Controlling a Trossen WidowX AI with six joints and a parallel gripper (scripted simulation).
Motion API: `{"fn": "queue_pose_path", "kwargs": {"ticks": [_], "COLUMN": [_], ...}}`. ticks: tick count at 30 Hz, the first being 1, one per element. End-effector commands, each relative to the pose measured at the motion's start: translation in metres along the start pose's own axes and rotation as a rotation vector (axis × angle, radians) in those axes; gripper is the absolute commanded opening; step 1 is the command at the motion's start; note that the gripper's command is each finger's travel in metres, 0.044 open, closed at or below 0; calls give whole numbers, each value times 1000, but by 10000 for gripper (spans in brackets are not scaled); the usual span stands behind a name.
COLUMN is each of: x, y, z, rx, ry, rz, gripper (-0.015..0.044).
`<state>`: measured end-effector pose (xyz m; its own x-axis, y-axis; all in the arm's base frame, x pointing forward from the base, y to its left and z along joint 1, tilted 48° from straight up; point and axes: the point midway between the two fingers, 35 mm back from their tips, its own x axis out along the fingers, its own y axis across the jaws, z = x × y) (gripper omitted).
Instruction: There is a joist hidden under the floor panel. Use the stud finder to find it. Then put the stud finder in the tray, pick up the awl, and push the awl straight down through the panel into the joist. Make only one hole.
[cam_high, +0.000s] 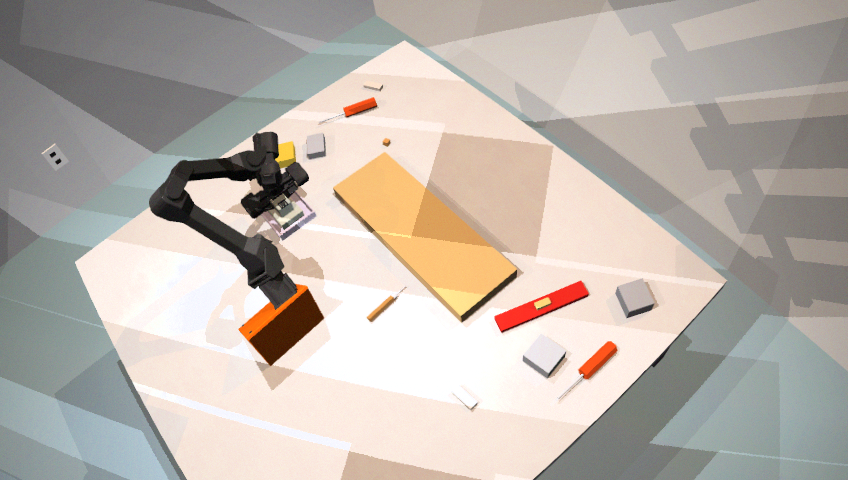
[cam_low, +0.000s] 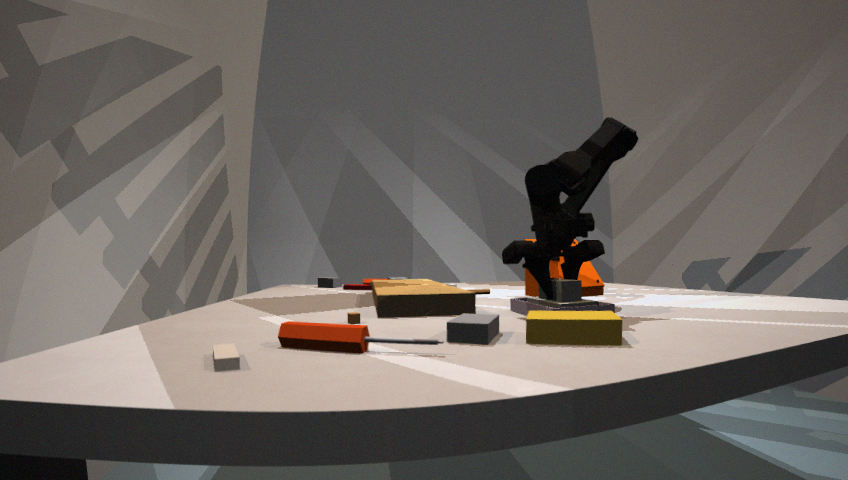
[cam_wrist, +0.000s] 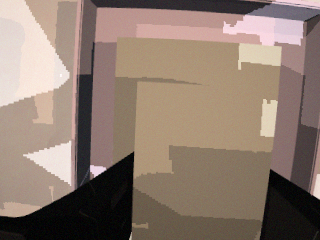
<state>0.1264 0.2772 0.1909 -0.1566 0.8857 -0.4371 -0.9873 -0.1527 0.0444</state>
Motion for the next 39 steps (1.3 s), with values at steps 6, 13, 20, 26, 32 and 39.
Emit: {"fn": "queue_pose_path", "kwargs": {"ticks": [6,13,20,26,32,39], "x": [0,-2,-60,-91,-79,-103], "y": [0,-1,-6,0,-22,-81], "z": [0,0,14,25,-2,-98], "rx": [0,-1,-4,2,79,379], "ry": [0,2,25,7,56,180], "rz": [0,0,5,0,-30,-176], "gripper": [157,341,440,440,440,440]}}
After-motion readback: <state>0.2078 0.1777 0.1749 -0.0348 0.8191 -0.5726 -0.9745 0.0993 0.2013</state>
